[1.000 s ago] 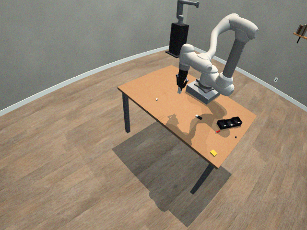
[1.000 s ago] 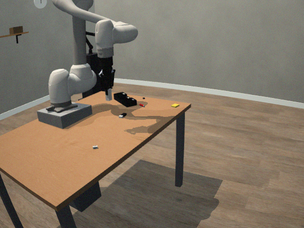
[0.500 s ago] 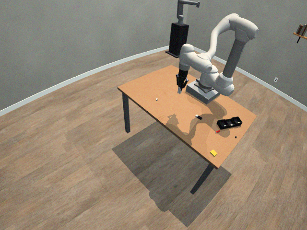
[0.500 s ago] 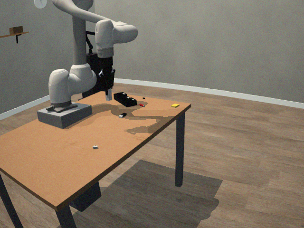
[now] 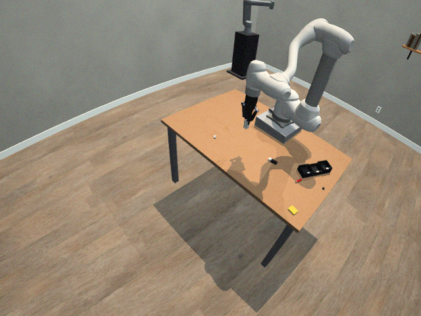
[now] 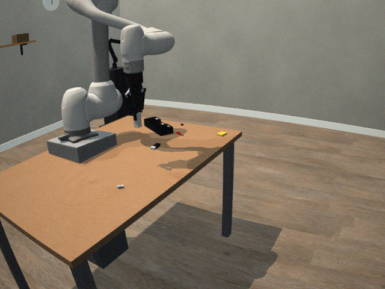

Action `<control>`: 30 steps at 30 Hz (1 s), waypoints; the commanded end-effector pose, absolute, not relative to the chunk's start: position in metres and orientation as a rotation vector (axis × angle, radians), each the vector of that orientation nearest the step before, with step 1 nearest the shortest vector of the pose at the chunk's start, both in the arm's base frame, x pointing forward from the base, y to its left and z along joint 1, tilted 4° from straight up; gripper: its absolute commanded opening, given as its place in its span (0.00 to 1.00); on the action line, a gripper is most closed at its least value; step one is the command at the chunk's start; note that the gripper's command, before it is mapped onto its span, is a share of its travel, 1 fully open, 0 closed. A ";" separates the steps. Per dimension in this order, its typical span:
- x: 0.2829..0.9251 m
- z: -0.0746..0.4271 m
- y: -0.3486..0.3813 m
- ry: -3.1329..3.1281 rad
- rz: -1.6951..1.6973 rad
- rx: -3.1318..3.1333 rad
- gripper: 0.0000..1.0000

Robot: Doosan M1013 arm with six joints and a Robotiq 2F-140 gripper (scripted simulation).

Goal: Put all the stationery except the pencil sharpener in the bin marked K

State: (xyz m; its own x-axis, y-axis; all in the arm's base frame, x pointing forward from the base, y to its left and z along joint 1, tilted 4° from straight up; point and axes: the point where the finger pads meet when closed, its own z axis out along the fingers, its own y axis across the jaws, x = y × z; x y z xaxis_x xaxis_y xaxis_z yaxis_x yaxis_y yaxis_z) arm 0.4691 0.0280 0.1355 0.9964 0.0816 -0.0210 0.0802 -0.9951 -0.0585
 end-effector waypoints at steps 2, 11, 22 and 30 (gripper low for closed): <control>0.463 0.133 0.030 -0.129 0.048 -3.077 0.15; 0.445 0.126 0.067 -0.489 0.036 -3.038 0.15; 0.412 0.114 0.133 -1.020 0.018 -2.903 0.15; 0.390 0.106 0.178 -1.321 0.007 -2.780 0.15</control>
State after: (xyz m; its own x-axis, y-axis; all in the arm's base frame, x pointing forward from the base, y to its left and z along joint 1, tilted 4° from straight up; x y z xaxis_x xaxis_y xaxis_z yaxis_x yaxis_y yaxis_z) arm 0.4010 0.1614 0.1110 0.6829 0.7303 0.0169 0.7299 -0.6812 -0.0568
